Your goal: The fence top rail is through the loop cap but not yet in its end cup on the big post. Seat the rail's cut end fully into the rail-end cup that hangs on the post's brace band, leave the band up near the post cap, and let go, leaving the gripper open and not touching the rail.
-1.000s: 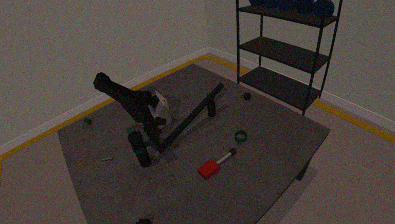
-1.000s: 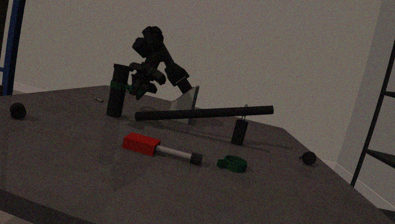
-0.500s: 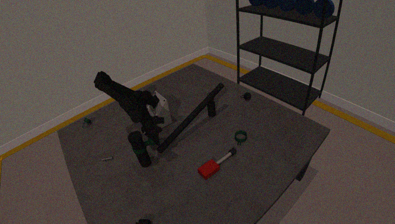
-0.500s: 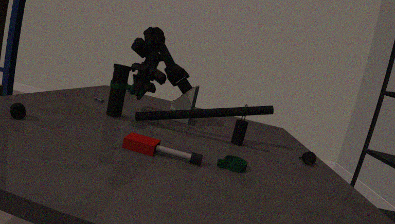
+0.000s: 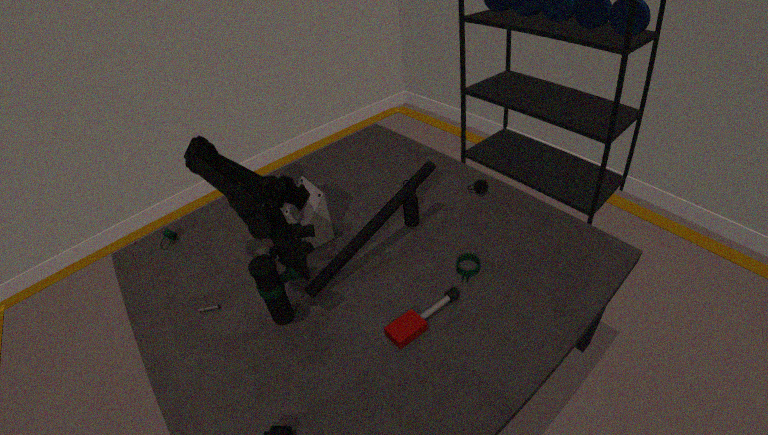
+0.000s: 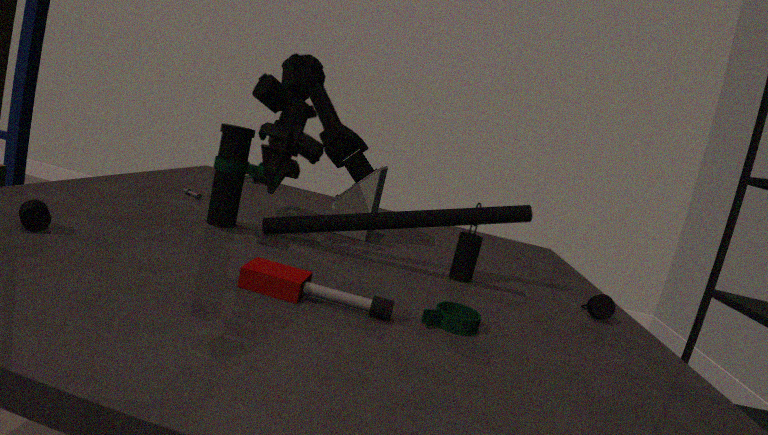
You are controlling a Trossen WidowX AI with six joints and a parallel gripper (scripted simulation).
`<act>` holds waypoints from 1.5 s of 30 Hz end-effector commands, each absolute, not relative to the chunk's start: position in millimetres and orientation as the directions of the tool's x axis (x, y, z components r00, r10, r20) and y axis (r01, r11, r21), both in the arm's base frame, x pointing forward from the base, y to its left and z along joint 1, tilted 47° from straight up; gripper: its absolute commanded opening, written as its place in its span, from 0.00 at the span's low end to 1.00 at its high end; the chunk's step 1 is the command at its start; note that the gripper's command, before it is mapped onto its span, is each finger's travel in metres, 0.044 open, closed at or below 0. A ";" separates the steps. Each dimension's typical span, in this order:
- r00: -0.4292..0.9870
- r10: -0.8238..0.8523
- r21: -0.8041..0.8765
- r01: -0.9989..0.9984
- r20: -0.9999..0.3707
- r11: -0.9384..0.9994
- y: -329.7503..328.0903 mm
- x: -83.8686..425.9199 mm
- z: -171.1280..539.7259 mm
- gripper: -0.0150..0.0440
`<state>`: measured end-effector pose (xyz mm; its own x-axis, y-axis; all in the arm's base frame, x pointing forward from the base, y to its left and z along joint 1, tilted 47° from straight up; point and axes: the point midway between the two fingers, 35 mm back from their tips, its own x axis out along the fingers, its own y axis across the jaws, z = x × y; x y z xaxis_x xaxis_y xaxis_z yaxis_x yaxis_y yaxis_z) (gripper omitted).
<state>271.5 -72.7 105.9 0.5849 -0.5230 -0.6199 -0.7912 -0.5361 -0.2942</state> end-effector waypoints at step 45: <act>0.578 -0.512 -0.281 -0.791 -0.635 -0.544 -55.2 267.5 104.0 1.00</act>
